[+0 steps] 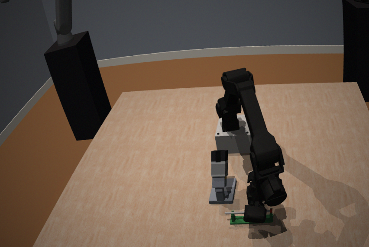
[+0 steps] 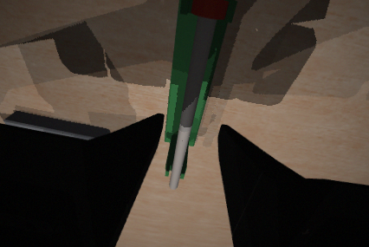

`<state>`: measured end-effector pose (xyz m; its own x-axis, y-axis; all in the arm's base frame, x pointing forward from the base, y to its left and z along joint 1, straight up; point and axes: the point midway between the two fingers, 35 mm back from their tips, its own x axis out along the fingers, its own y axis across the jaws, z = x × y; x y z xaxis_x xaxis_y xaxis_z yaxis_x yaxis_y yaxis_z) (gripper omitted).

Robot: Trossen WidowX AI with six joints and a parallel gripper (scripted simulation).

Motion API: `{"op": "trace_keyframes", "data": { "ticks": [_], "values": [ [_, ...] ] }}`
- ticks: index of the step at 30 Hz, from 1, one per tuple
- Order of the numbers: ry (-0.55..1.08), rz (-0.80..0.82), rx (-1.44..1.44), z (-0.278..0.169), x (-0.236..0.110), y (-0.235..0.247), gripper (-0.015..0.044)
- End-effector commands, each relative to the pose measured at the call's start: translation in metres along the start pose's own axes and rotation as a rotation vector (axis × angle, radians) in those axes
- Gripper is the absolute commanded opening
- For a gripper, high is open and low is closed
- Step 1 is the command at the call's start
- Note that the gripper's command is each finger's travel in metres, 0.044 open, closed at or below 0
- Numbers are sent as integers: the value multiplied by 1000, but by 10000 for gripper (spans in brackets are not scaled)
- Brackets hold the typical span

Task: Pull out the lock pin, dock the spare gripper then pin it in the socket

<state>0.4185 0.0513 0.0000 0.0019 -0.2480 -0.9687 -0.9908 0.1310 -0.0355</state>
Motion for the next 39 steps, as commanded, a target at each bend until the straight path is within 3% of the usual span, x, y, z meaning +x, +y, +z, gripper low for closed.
{"op": "trace_keyframes", "data": {
  "ticks": [1,23,30,39],
  "values": [
    [7,9,1,2,12,2,180],
    [7,9,1,7,31,4,180],
    [7,9,1,7,31,4,0],
    [7,9,1,7,31,4,0]
  ]
}}
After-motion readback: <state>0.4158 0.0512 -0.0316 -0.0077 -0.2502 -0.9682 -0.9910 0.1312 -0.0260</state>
